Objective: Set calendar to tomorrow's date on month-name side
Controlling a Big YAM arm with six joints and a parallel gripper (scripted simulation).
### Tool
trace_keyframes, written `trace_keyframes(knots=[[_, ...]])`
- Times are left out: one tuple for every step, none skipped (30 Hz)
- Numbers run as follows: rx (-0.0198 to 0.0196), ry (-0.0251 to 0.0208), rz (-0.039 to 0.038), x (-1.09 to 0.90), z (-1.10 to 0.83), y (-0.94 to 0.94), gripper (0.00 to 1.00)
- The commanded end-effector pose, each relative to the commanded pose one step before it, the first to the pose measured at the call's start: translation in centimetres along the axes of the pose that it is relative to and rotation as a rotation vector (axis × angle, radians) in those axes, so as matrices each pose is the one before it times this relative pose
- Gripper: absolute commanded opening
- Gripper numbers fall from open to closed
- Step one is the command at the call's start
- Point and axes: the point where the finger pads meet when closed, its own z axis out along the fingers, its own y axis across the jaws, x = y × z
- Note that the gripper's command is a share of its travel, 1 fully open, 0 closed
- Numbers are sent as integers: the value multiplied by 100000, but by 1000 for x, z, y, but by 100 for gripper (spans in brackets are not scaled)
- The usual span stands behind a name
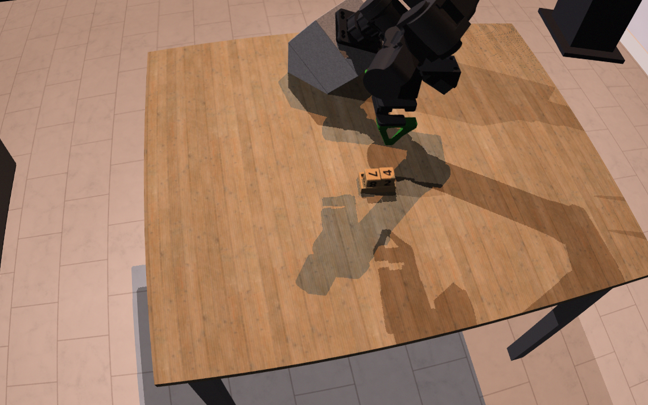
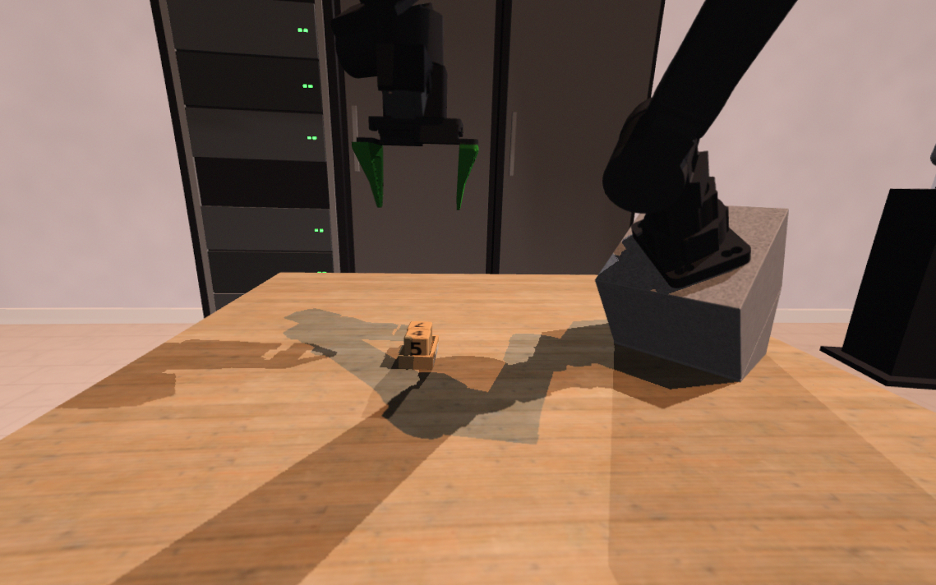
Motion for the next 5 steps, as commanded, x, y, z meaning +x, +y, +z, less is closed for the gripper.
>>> trace_keyframes(knots=[[473,-280,-1537,-212,-450,-573,100],[0,0,0,0,0,0,100],[0,0,0,0,0,0,100],[0,0,0,0,0,0,100],[0,0,0,0,0,0,100]])
